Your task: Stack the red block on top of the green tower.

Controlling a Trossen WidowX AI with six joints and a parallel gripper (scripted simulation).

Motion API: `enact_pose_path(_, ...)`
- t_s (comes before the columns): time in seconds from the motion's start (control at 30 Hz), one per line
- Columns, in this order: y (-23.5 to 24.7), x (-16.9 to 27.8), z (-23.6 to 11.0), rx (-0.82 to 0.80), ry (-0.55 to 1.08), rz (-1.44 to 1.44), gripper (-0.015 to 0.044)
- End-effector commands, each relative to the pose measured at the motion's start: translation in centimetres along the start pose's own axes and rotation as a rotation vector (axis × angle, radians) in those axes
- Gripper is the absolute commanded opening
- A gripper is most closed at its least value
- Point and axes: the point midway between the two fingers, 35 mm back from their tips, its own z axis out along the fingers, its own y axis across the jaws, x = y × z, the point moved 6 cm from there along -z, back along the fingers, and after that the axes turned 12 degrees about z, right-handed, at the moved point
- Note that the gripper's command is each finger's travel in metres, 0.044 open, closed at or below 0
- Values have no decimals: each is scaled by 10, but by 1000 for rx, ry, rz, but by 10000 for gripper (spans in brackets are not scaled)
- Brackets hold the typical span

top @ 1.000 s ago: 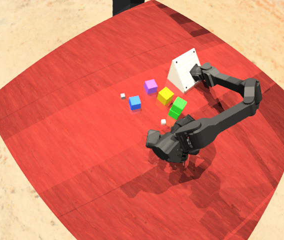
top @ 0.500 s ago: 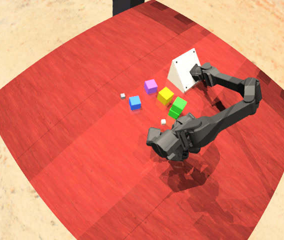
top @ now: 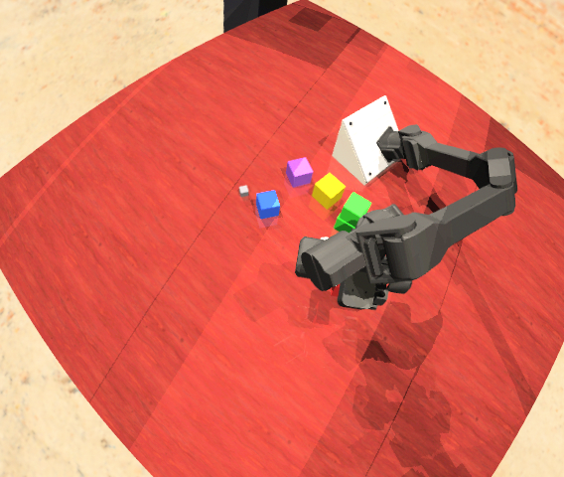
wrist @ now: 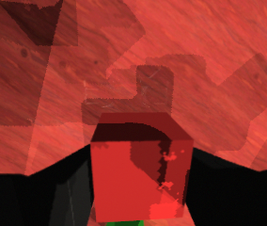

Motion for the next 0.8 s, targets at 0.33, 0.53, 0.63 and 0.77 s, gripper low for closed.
enact_pose_path(0.33,0,1,-38,10,-19,12,0)
enact_pose_path(0.53,-3,8,-44,11,-18,26,0)
enact_pose_path(0.63,-8,21,-47,17,-15,25,0)
enact_pose_path(0.77,-13,39,-49,22,-10,24,0)
